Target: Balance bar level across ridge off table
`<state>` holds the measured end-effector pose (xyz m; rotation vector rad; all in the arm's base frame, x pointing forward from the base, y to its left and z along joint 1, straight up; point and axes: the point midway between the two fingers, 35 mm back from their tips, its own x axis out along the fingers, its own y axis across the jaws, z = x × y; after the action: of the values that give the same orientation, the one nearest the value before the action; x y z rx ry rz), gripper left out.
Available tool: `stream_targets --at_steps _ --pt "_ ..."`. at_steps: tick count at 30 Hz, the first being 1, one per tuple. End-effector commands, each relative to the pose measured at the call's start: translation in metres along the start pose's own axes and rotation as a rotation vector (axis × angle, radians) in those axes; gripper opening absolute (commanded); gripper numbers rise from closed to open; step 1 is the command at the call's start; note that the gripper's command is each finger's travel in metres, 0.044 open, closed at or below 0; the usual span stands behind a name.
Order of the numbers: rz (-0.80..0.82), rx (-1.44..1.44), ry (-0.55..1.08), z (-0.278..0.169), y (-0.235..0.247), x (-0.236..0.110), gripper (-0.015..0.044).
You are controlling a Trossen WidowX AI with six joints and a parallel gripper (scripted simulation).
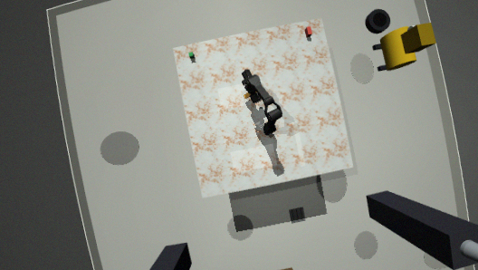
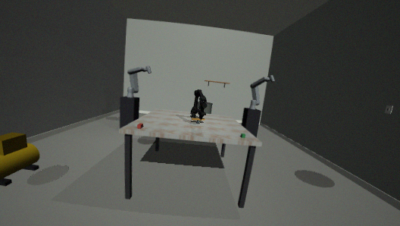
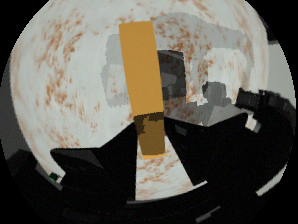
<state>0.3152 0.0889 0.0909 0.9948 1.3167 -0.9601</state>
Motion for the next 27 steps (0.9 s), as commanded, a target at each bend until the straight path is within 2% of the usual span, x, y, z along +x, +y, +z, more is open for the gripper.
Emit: stream_targets --at_steps 1,22,27 --pt "0.000 0.000 0.000 0.0000 0.0000 0.0000 0.0000" --pt "0.000 0.000 0.000 0.0000 0.0000 0.0000 0.0000" --pt "0.000 0.000 0.000 0.0000 0.0000 0.0000 0.0131"
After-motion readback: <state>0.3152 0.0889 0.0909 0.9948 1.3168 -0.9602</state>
